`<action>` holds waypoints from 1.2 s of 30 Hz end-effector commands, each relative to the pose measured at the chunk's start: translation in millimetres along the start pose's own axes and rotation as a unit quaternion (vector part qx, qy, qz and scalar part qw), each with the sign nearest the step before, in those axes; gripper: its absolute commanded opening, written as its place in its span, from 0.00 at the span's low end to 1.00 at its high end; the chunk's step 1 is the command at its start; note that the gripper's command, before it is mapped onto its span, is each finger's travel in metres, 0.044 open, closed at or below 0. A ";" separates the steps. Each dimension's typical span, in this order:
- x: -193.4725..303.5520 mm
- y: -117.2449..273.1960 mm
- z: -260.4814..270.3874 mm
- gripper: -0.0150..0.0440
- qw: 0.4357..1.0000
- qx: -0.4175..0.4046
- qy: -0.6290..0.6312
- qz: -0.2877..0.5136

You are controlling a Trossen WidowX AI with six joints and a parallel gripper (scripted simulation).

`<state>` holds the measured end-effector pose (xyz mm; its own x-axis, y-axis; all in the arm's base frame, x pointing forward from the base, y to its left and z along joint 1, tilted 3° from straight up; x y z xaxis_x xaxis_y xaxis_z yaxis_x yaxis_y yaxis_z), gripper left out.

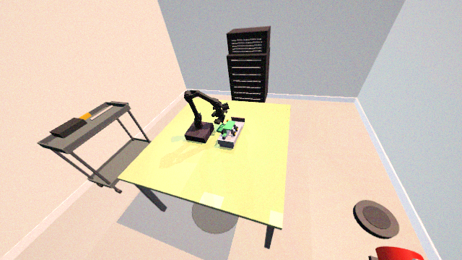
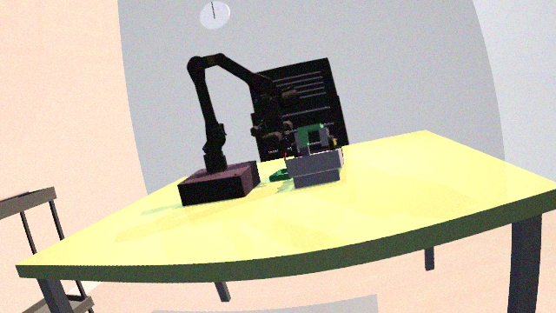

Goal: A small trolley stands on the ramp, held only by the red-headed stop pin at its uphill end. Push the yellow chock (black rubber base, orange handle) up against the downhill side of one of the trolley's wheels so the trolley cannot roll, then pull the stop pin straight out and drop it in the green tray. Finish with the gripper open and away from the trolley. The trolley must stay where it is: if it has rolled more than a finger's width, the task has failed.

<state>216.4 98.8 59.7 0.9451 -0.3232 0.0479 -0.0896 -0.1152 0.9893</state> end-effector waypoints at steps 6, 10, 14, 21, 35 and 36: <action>-1.8 -16.7 -6.0 0.25 1.000 0.002 -0.002 -0.003; -1.5 -16.3 -4.5 0.43 1.000 0.002 -0.002 -0.003; -1.1 -16.4 -1.2 0.58 1.000 0.002 -0.002 -0.003; -0.4 -17.7 4.5 0.58 1.000 0.002 -0.002 -0.003; 0.6 -20.8 15.4 0.58 1.000 0.001 -0.002 -0.003; 0.7 -21.1 16.2 0.58 1.000 0.001 -0.002 -0.003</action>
<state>214.5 87.7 37.5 0.9431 -0.3298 0.0420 -0.0843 -0.1149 0.9898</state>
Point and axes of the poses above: the point midway between the two fingers, 35 mm back from their tips, its own y axis back along the fingers, its own z axis across the jaws, x = y × z, the point moved 3 cm from there along y, back along the fingers, and after that the axes turned 5 degrees about -y, right-handed, at the moved point
